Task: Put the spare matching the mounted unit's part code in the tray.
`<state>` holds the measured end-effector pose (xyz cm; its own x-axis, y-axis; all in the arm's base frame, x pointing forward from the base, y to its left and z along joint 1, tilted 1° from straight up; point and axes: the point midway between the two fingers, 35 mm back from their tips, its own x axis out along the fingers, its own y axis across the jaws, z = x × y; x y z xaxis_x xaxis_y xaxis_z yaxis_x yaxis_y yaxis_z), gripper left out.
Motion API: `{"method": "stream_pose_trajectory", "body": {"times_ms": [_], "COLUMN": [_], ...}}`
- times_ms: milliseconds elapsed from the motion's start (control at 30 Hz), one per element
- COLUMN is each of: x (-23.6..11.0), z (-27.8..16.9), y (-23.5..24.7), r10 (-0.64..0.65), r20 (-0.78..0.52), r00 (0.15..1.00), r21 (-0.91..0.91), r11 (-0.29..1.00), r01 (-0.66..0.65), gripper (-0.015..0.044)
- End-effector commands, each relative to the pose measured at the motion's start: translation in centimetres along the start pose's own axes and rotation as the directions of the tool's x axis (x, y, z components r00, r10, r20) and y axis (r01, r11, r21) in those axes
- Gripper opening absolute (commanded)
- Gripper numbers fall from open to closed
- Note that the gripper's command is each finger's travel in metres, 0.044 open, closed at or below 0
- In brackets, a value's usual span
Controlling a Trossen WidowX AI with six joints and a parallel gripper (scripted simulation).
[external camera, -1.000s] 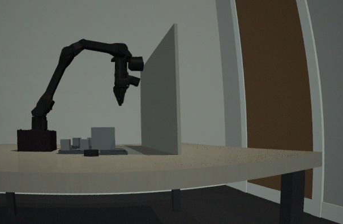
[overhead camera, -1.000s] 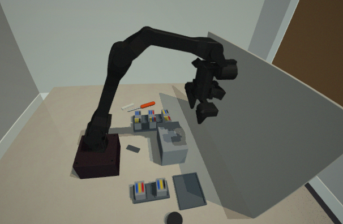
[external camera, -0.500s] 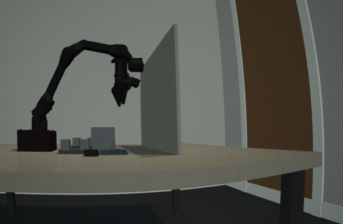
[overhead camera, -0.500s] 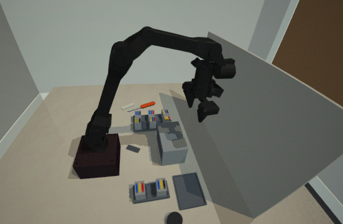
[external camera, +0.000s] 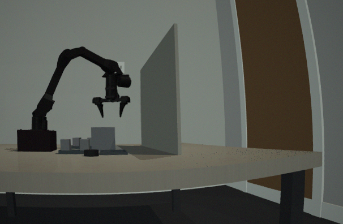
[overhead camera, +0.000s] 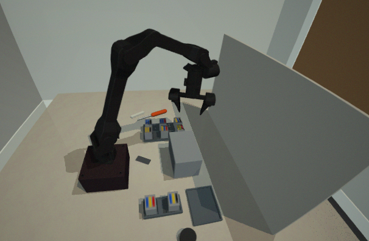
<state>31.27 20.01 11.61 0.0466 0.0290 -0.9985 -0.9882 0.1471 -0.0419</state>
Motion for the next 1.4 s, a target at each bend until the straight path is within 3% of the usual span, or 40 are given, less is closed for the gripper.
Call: {"method": "stream_pose_trajectory", "body": {"times_ms": [0, 333, 533, 1367], "x": [1.6, 1.6, 5.0, 6.9], "z": [2.2, 2.2, 1.8, 1.5], "y": [3.5, 3.5, 3.6, 3.9], "r10": [0.007, 0.007, 0.007, 0.007], "r20": [-0.006, -0.006, -0.006, -0.007], "r00": [1.000, 1.000, 1.000, 1.000], "r21": [-0.370, -0.370, -0.370, -0.370], "r11": [0.929, 0.929, 0.929, 0.929], "r01": [-0.009, -0.009, -0.009, -0.009], "gripper": [0.0440, 0.0440, 0.0300, 0.0300]}}
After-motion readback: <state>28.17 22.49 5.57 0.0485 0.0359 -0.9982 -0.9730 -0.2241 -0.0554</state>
